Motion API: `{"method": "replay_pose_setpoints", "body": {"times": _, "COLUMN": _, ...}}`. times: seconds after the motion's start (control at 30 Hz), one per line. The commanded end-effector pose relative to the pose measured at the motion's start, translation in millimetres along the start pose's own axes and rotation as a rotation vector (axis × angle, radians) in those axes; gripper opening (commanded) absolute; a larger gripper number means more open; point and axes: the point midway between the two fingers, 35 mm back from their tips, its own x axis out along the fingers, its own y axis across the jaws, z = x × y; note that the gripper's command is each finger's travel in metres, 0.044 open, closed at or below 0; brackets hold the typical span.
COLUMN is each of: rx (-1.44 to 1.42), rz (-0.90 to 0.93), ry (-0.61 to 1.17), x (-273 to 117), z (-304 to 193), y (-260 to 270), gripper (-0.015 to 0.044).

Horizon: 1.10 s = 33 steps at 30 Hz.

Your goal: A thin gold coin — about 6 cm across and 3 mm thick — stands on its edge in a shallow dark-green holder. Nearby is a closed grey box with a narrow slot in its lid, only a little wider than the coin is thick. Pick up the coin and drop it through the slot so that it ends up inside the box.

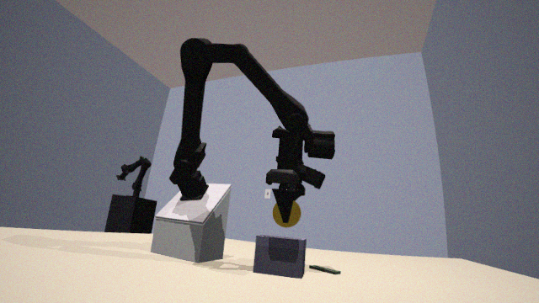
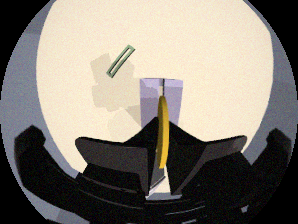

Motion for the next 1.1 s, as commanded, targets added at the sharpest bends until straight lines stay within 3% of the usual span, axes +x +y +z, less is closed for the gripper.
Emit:
{"method": "replay_pose_setpoints", "body": {"times": 0.0, "rx": -0.001, "rz": -0.004, "ry": 0.0, "x": 1.0, "z": -4.0, "y": -3.0, "gripper": 0.0005}}
{"method": "replay_pose_setpoints", "body": {"times": 1.07, "rx": -0.001, "rz": 0.002, "ry": 0.0, "x": 1.2, "z": -5.4, "y": -3.9, "gripper": 0.0}}
